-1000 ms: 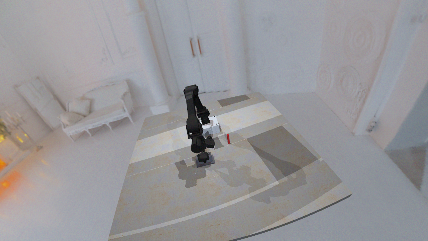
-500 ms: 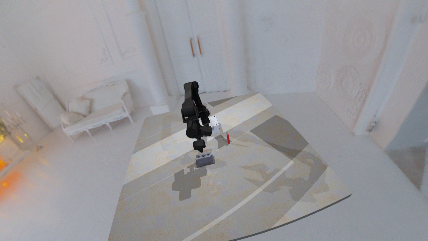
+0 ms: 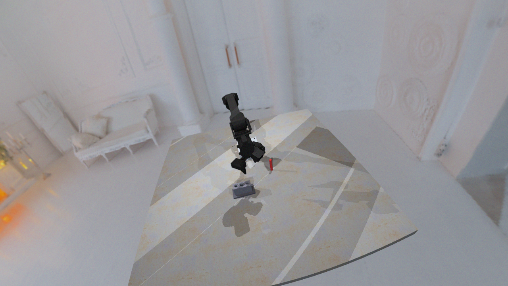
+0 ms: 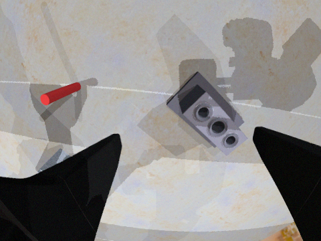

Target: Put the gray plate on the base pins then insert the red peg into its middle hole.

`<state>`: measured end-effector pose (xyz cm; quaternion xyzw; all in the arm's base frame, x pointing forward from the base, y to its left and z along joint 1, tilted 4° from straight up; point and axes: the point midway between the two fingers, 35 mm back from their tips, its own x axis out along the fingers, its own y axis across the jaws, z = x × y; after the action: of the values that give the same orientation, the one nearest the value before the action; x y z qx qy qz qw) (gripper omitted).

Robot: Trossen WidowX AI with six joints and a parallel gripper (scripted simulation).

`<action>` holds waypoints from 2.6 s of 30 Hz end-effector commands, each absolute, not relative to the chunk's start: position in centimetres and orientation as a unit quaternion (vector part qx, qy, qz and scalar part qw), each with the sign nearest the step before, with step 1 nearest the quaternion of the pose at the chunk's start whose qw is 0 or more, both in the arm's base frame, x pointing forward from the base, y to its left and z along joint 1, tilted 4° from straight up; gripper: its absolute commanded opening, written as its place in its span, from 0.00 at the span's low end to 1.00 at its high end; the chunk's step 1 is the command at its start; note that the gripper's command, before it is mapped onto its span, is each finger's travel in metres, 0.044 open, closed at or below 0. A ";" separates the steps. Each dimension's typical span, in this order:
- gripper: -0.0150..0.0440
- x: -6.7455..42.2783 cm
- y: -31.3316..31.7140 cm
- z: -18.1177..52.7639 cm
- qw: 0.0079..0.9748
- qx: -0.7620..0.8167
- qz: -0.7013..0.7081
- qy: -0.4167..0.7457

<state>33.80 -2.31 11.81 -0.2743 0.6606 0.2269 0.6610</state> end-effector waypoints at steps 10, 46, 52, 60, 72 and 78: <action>1.00 28.5 6.6 10.9 0.695 0.131 -0.165 0.687; 1.00 24.6 10.7 7.0 0.594 0.385 -0.415 0.572; 1.00 24.6 10.6 5.5 0.594 0.385 -0.415 0.572; 1.00 24.6 10.6 4.8 0.594 0.385 -0.415 0.572; 1.00 24.7 10.5 2.8 0.594 0.385 -0.415 0.572; 1.00 24.7 10.5 1.8 0.594 0.385 -0.415 0.572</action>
<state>25.02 10.58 2.57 0.3888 0.5673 -0.4118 0.5979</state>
